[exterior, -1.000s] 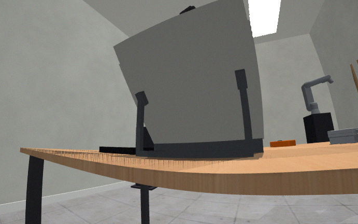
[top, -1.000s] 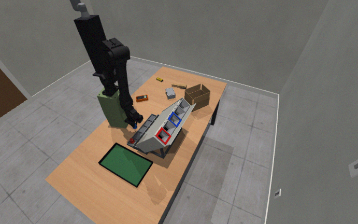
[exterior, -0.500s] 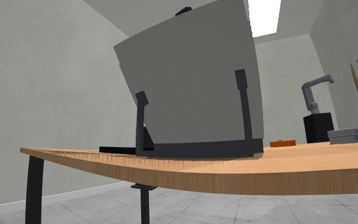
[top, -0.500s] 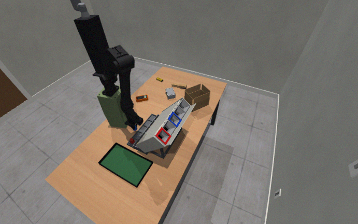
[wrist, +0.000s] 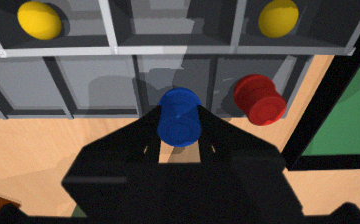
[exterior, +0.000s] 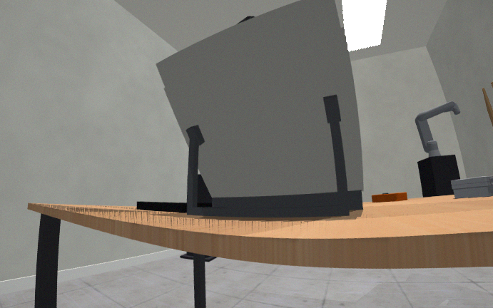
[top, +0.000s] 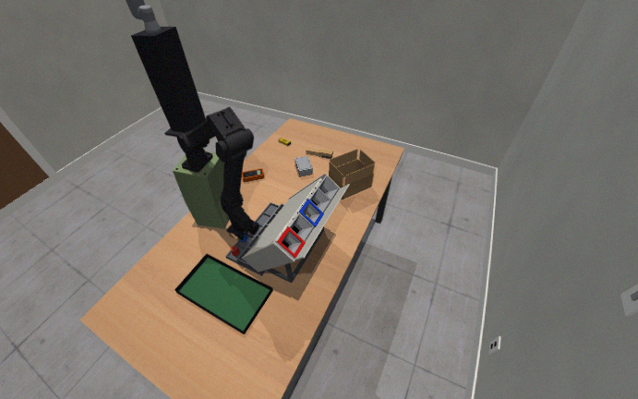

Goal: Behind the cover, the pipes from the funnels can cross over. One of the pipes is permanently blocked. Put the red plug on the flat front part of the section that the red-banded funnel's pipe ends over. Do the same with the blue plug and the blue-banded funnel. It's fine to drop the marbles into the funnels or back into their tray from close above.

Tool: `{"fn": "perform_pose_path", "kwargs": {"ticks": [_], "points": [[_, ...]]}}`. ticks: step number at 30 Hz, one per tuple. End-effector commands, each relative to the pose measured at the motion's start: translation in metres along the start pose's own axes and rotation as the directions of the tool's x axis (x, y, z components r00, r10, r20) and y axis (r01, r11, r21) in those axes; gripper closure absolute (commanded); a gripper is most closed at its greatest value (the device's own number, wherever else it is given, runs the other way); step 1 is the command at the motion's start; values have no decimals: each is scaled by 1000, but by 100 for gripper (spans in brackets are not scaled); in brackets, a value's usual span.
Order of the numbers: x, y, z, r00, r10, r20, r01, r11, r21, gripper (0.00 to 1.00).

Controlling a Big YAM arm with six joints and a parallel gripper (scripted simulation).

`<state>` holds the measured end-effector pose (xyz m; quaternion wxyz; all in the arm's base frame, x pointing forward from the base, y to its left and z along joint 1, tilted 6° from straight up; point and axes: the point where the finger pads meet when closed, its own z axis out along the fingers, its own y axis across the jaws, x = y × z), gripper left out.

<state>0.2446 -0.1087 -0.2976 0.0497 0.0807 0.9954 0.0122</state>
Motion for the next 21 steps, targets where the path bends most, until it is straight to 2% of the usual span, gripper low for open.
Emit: {"fn": "perform_pose_path", "kwargs": {"ticks": [1,12,21], "points": [[-2,3,-1,1000,-2,10,2,1000,0,100],[-2,3,-1,1000,-1,11,1,1000,-1,100],[-2,3,10,1000,1,7,-1,1000,0,100]]}}
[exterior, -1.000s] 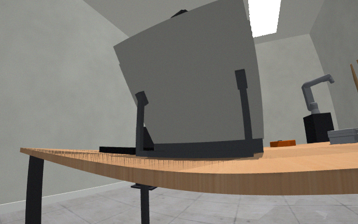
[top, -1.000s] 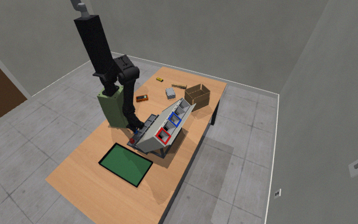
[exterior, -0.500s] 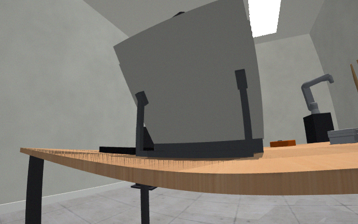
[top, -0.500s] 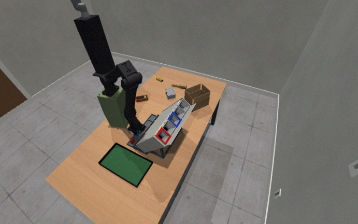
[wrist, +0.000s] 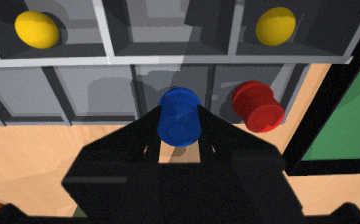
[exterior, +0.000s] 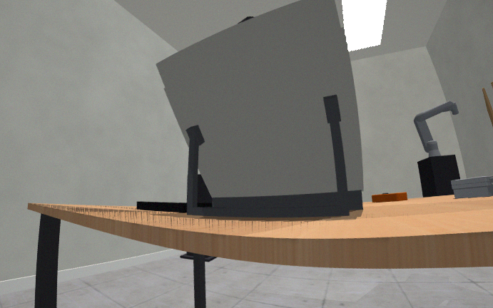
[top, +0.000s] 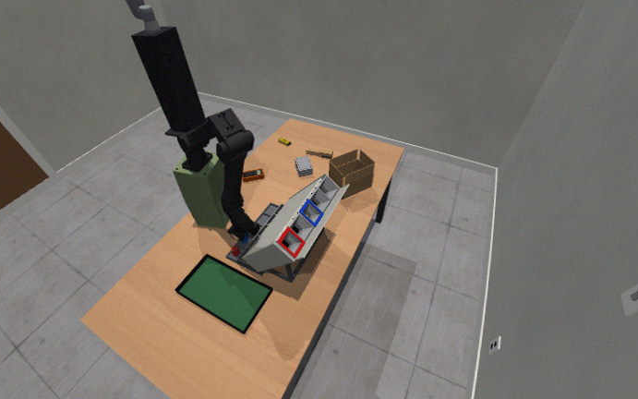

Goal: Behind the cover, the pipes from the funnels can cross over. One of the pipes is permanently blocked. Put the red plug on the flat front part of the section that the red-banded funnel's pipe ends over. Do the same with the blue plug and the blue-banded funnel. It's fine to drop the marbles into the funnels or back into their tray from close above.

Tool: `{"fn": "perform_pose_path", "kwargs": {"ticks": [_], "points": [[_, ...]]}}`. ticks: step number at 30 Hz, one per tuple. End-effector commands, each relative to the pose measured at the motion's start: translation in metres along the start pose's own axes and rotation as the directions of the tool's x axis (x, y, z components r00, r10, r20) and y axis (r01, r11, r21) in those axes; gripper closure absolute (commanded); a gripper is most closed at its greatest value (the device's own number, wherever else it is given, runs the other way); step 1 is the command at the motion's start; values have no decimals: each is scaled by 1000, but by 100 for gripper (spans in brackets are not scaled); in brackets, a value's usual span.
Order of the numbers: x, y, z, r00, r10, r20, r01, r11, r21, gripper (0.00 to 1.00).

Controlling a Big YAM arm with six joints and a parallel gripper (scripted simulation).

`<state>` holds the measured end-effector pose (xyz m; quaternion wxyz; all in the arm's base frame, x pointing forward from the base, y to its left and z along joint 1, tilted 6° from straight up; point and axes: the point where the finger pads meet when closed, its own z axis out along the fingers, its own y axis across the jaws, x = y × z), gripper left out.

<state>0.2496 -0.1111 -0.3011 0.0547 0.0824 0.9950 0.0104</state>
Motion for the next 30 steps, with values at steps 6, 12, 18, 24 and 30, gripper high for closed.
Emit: {"fn": "perform_pose_path", "kwargs": {"ticks": [6,12,18,24,30], "points": [[3,5,13,1000,-1,-6,1,1000,-2,100],[3,6,14,1000,-1,-5,1,1000,-3,100],[3,7,16,1000,-2,-2,2,1000,-3,100],[4,8,17,1000,-3,0,3,1000,-3,100],[2,4,11,1000,2,2,-2,1000,-1,41]]}}
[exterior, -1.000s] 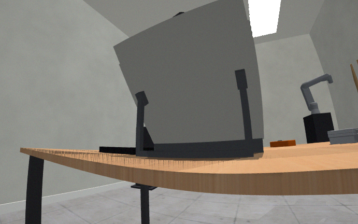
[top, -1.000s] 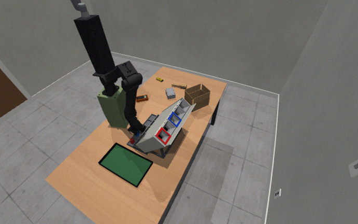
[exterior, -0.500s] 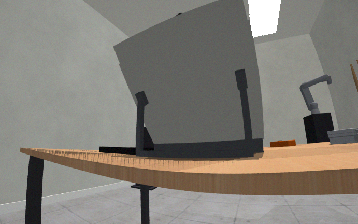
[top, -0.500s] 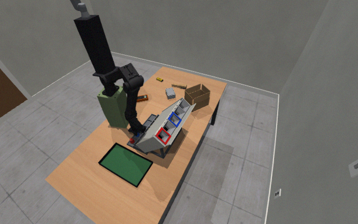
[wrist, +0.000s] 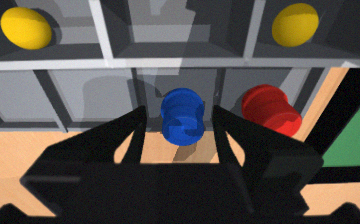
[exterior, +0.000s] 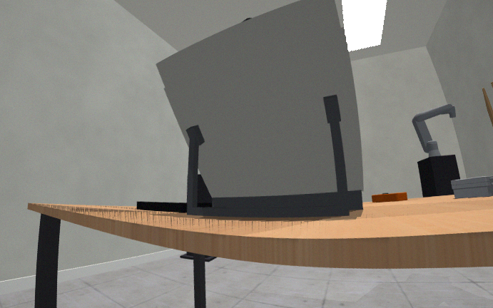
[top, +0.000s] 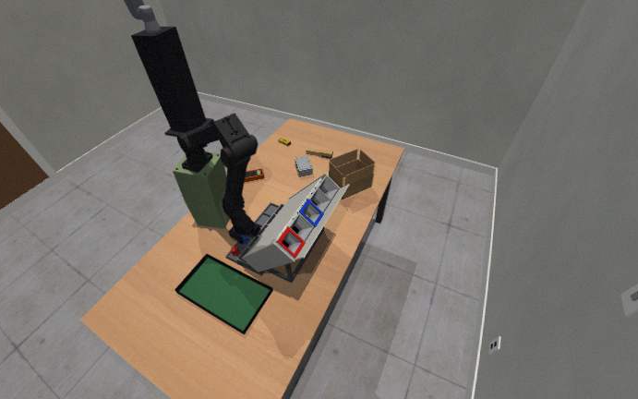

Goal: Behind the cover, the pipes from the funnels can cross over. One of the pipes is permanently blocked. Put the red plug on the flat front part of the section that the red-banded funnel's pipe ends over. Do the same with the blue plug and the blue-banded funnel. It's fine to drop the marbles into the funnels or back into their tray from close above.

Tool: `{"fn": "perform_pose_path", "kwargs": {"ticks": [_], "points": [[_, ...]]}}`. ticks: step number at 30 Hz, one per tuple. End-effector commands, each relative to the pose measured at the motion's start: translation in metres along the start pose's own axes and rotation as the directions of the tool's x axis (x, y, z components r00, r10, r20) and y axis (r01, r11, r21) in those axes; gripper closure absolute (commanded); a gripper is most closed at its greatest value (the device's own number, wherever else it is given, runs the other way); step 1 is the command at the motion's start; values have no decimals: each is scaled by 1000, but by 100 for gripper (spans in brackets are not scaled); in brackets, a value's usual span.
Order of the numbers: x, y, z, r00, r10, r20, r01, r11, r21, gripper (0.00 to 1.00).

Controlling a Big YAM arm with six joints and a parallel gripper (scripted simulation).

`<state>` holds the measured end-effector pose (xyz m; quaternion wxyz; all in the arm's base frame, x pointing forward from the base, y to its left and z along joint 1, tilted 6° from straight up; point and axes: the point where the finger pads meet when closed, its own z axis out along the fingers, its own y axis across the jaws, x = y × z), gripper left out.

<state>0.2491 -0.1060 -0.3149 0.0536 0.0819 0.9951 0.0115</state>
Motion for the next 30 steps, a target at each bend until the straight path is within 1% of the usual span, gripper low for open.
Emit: {"fn": "perform_pose_path", "kwargs": {"ticks": [1,29,30], "points": [[-1,-1,-3,1000,2,5,-2,1000,1,41],[0,0,-2,1000,2,4,-2,1000,0,41],[0,0,-10,1000,2,3,-2,1000,0,41]]}}
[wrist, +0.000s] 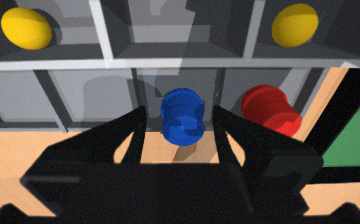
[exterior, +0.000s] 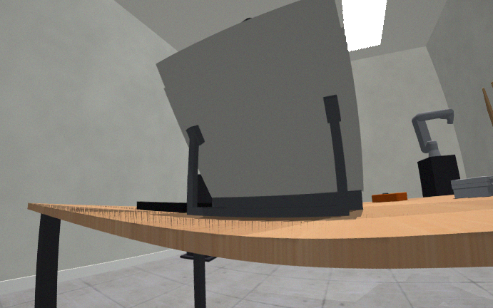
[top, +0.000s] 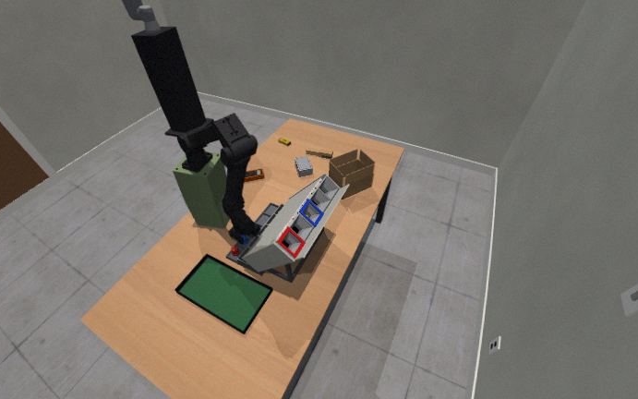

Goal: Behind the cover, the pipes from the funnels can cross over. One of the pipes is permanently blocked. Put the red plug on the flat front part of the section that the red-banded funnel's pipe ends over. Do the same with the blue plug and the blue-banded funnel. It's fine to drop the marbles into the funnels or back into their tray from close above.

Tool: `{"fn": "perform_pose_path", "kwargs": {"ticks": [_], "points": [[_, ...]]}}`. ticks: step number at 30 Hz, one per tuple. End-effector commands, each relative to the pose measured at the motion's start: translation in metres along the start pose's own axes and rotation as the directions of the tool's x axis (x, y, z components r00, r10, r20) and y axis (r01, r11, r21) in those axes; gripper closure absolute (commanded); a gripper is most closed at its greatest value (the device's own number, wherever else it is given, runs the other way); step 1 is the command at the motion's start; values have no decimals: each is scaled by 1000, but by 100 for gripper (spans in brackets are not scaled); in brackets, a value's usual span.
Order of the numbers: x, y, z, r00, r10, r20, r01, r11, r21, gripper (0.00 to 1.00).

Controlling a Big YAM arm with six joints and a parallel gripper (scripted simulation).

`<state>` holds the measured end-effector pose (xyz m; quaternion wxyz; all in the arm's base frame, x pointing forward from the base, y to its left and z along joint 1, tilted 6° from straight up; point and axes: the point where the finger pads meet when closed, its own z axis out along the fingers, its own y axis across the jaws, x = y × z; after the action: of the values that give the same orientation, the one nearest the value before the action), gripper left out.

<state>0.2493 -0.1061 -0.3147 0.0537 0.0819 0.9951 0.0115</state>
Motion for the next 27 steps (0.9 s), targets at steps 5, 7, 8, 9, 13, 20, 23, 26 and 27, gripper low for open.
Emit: {"fn": "perform_pose_path", "kwargs": {"ticks": [5,7,8,9,13,20,23,26,27], "points": [[0,0,-52,1000,0,2,0,1000,0,41],[0,0,-69,1000,0,2,0,1000,-1,41],[0,0,-77,1000,-1,2,1,1000,-1,41],[0,0,-86,1000,-1,2,1,1000,-1,41],[0,0,-119,1000,-2,1,2,1000,-2,41],[0,0,-127,1000,-3,2,3,1000,-1,41],[0,0,-127,1000,-4,2,4,1000,-1,41],[0,0,-126,1000,-5,2,5,1000,0,41],[0,0,-126,1000,-5,2,5,1000,0,41]]}}
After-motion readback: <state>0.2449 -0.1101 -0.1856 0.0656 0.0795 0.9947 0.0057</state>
